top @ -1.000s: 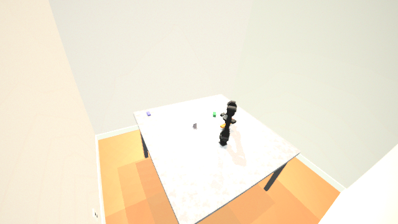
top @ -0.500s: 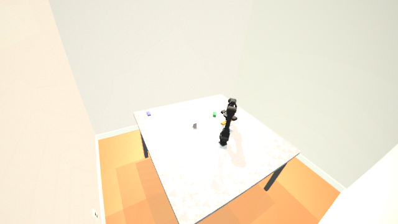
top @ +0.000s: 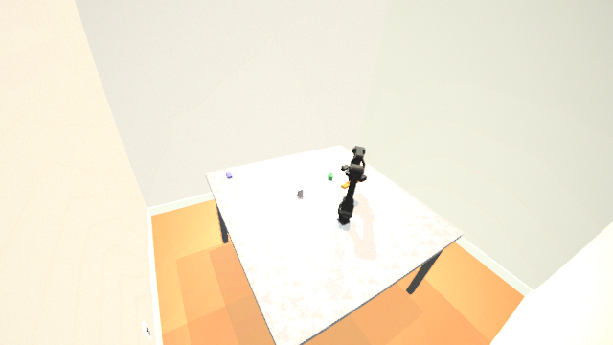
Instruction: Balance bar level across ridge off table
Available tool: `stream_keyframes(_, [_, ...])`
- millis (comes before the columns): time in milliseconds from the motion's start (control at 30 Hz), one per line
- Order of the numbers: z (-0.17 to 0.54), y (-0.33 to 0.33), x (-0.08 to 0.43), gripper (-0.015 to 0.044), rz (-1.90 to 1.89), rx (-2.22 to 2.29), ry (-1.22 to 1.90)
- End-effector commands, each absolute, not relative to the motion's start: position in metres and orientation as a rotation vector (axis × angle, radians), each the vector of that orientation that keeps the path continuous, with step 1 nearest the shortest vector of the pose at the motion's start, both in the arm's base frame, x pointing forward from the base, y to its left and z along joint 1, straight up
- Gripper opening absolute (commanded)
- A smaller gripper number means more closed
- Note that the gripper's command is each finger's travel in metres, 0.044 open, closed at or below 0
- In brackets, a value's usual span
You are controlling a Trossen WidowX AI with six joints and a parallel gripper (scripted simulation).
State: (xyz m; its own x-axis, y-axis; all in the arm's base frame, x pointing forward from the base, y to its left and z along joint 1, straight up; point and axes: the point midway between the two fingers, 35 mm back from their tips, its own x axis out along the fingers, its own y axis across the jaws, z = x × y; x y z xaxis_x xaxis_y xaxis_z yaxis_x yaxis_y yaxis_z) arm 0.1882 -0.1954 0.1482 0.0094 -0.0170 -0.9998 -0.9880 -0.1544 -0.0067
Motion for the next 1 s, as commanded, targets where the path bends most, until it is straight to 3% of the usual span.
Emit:
stream_keyframes(0, [0.159, -0.194, 0.188, 0.0, 1.301, -1.351, 1.133])
stream_keyframes(967, [0.162, -0.136, 0.256, 0.0, 1.526, -1.582, 0.939])
